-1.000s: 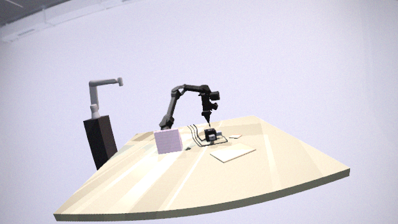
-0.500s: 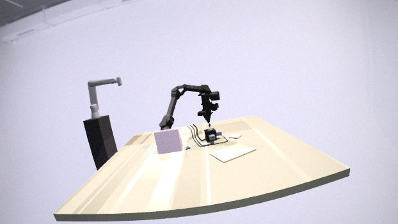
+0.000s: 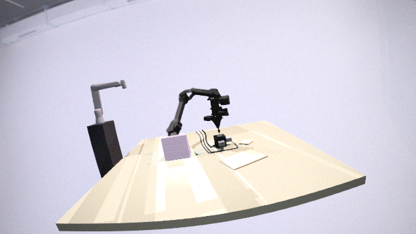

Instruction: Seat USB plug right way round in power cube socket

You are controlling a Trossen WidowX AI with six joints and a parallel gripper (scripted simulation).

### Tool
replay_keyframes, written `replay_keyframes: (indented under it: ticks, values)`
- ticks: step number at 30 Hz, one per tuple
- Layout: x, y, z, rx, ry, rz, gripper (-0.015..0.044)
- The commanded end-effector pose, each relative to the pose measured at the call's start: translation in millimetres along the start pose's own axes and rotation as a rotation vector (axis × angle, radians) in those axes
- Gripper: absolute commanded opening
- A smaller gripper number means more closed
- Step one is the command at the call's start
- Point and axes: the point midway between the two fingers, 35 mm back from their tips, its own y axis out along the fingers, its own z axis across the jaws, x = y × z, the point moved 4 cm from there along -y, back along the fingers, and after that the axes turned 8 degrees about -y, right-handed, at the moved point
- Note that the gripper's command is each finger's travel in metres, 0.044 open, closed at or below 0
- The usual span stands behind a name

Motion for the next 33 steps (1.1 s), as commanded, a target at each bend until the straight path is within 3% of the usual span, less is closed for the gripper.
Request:
replay_keyframes:
  ticks: [1,18,33]
  values:
    - [0.2,0.0,0.0,0.0,0.109,-0.001,0.0]
    - [0.2,0.0,0.0,0.001,0.55,-0.001,0.0]
    - [0.1,0.1,0.2,0.001,0.56,0.0,0.0]
